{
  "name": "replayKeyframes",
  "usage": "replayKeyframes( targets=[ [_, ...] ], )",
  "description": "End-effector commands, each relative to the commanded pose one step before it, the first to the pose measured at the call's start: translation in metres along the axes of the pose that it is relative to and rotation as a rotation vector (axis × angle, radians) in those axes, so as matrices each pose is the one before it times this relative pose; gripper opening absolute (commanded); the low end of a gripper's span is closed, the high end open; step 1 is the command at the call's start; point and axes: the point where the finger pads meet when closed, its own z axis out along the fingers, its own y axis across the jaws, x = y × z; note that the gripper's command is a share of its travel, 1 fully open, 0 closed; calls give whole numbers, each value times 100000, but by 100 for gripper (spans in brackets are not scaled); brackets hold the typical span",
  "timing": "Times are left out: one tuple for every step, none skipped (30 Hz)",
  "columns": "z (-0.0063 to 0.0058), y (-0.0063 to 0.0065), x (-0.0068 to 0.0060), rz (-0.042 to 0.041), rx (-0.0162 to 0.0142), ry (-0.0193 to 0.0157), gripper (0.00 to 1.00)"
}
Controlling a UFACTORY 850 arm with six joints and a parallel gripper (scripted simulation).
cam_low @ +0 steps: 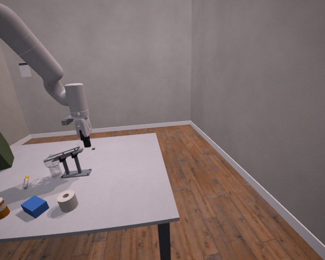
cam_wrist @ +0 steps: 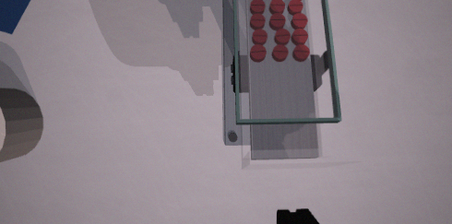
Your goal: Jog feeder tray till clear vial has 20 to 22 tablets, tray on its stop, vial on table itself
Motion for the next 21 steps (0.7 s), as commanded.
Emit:
replayKeyframes(
  targets=[
    [-45, -3, 49, 50, -27, -170, 0],
    [0, 0, 0, 0, 0, 0, 0],
    [0, 0, 0, 0, 0, 0, 0],
    [20, 0, 77, 0, -1, 0, 0],
    [24, 0, 95, 0, -2, 1, 0],
    [28, 0, 112, -1, -3, 1, 0],
    [33, 0, 126, 0, 1, 0, 0],
    [36, 0, 141, 0, 0, 0, 0],
    [39, 0, 153, 0, -1, 0, 0],
    [42, 0, 162, 0, 1, 0, 0],
    [44, 0, 170, 0, 0, 0, 0],
    [45, 0, 174, 0, -1, 0, 0],
    [45, 0, 175, 0, 1, 0, 0],
    [45, 0, 174, 0, -1, 0, 0],
    [44, 0, 169, 0, 1, 0, 0],
    [42, 0, 163, 0, 0, 0, 0],
    [34, 0, 135, 0, -1, 0, 0],
    [5, 0, 17, 0, 1, -1, 0],
    [0, 0, 0, 0, 0, 0, 0],
    [0, 0, 0, 0, 0, 0, 0],
    [4, 0, 15, 0, 1, 0, 0]
  ],
)
